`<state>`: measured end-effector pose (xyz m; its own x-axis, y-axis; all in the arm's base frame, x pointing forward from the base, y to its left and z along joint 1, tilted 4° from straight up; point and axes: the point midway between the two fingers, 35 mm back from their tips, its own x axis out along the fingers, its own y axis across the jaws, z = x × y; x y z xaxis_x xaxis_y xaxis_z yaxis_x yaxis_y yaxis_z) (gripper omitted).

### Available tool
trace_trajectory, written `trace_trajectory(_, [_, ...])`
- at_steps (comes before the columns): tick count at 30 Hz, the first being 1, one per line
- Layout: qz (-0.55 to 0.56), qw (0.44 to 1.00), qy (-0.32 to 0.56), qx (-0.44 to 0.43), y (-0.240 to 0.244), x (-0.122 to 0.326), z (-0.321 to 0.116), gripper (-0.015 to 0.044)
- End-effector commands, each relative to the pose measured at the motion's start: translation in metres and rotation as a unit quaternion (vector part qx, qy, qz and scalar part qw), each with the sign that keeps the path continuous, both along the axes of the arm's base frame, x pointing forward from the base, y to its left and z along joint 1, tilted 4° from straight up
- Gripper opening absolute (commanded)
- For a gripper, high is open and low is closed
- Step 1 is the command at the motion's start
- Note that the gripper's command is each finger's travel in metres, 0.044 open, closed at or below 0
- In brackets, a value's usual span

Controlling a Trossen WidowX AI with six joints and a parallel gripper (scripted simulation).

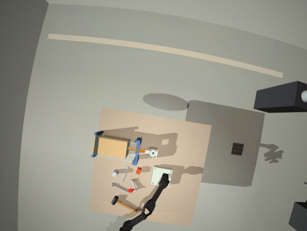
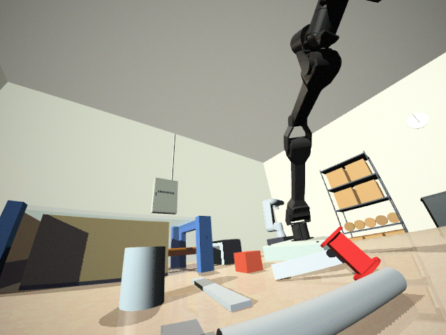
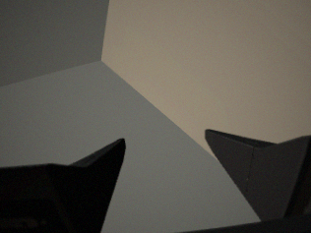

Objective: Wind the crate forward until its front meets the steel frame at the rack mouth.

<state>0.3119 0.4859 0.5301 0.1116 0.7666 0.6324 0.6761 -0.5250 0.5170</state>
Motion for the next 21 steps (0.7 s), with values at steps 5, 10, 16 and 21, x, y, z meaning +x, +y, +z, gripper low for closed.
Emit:
trace_trajectory(5, [-0.063,0.994,0.028,-0.083,0.005,0.036,-0.039,0.044])
trace_trajectory(10, [-0.141,0.965,0.06,-0.213,-0.002,0.079,-0.106,0.044])
trace_trajectory(16, [-0.204,0.899,0.088,-0.378,-0.032,0.112,-0.194,0.044])
trace_trajectory(21, [-0.225,0.821,0.103,-0.514,-0.074,0.121,-0.269,0.044])
